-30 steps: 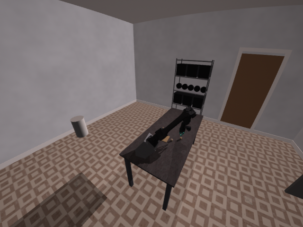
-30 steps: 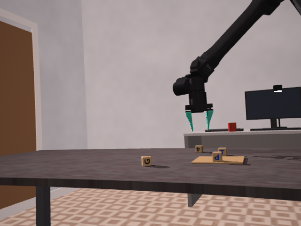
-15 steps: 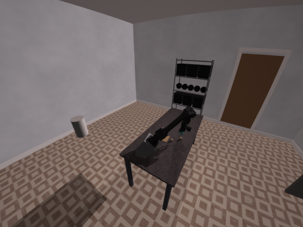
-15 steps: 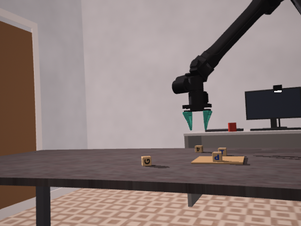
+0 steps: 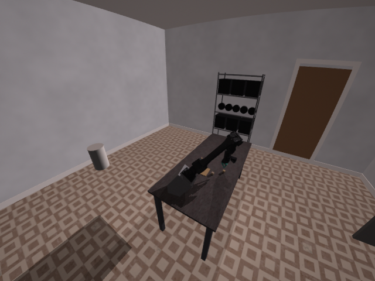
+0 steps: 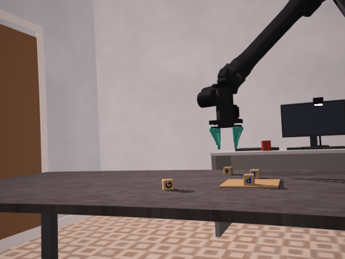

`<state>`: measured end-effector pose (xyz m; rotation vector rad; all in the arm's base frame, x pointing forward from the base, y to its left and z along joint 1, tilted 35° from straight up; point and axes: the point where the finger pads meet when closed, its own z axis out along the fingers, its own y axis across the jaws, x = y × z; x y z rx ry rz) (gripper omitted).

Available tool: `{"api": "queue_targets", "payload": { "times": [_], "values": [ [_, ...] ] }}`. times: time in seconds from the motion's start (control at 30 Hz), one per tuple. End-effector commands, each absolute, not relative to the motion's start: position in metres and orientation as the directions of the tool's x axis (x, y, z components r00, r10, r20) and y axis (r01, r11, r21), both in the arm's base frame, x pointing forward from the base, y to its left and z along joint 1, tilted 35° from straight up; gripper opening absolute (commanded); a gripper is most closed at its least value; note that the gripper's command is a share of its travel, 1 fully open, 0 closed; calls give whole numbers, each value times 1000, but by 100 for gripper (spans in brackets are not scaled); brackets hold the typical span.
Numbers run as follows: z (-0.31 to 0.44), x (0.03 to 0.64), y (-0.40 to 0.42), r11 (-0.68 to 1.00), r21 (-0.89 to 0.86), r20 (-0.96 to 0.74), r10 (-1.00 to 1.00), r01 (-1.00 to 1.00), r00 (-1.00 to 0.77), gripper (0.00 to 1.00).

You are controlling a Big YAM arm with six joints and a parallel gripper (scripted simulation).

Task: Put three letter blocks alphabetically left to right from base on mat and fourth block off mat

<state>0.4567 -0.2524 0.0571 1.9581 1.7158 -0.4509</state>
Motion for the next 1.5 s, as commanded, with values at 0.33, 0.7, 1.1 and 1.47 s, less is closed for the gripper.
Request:
{"api": "queue_targets", "payload": {
  "times": [0.33, 0.7, 1.1, 1.47],
  "values": [
    [49, 455, -261, -87, 144, -551, 820, 986, 153, 58],
    [39, 456, -268, -87, 144, -551, 821, 986, 152, 58],
    [26, 464, -276, -77, 151, -552, 820, 986, 149, 58],
    [22, 467, -288, -86, 162, -555, 816, 983, 163, 58]
  ]
}}
